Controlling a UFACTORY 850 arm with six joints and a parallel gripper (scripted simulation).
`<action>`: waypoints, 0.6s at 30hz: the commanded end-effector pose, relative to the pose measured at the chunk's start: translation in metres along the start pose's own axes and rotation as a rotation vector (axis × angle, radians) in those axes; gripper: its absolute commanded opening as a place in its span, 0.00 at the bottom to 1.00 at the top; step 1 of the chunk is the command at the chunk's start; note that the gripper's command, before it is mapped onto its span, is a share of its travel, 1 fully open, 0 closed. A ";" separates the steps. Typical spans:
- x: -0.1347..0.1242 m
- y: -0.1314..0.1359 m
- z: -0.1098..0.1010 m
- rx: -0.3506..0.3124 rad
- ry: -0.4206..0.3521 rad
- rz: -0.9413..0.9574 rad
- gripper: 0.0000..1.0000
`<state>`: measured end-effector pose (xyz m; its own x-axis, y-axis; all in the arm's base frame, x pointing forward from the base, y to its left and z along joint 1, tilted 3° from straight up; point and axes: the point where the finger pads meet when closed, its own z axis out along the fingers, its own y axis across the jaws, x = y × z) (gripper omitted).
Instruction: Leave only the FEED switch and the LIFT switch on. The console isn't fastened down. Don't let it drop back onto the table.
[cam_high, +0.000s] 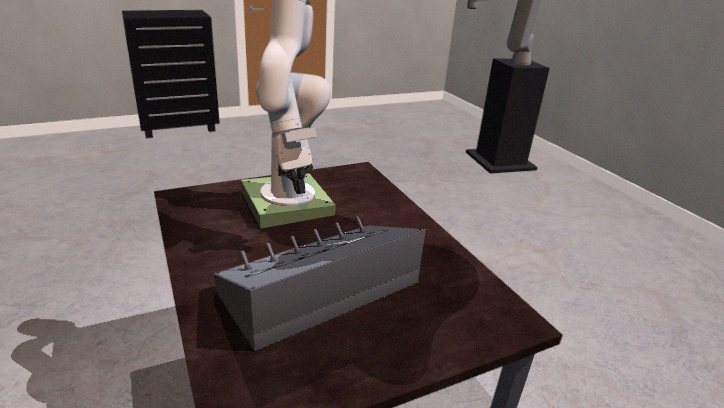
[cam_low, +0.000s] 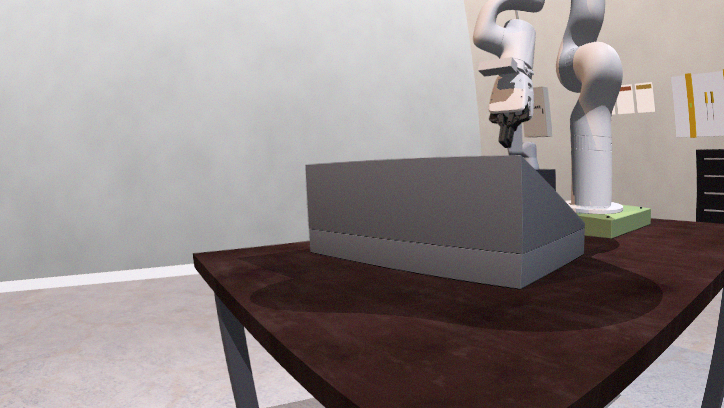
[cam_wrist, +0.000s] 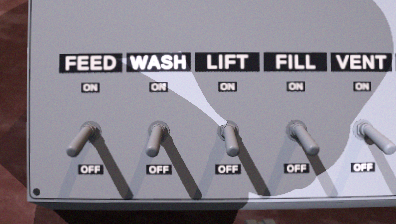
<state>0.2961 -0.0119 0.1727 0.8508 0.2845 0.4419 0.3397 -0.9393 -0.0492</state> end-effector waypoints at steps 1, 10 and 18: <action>0.001 0.000 0.000 -0.001 0.001 0.000 0.00; 0.001 0.000 0.003 -0.001 0.001 -0.001 0.00; 0.001 0.000 0.009 -0.002 0.001 -0.001 0.00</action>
<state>0.2989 -0.0104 0.1661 0.8524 0.2845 0.4388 0.3391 -0.9394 -0.0498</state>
